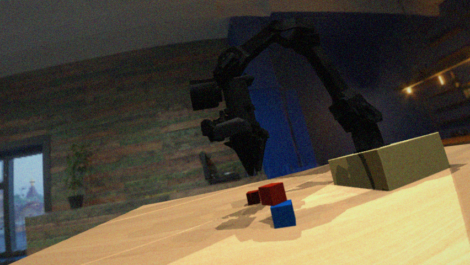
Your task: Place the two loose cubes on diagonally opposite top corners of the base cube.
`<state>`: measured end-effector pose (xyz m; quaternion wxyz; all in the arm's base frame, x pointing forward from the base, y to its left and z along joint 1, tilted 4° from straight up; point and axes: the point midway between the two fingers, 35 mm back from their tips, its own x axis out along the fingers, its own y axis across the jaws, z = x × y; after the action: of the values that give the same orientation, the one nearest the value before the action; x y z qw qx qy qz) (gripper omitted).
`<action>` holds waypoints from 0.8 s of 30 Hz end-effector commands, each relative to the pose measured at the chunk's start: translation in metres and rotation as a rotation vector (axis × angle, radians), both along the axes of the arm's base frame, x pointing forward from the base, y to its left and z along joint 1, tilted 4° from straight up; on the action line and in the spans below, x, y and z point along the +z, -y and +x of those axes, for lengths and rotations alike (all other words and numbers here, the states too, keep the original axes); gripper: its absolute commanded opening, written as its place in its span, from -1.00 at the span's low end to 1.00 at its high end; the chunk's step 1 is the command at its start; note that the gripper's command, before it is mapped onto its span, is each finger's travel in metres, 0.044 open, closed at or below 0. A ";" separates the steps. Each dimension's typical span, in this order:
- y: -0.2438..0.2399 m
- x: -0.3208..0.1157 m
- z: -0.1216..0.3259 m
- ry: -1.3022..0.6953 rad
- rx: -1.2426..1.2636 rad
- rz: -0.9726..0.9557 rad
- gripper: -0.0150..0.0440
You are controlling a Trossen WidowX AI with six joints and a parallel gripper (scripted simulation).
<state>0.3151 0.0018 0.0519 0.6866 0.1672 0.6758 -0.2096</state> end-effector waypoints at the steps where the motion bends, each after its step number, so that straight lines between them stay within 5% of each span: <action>1: 0.012 0.006 0.003 -0.002 0.154 0.000 0.41; 24: 0.096 0.030 -0.001 -0.066 1.167 -0.011 0.41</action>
<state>0.3146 -0.0854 0.0765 0.6781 -0.2037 0.6880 0.1593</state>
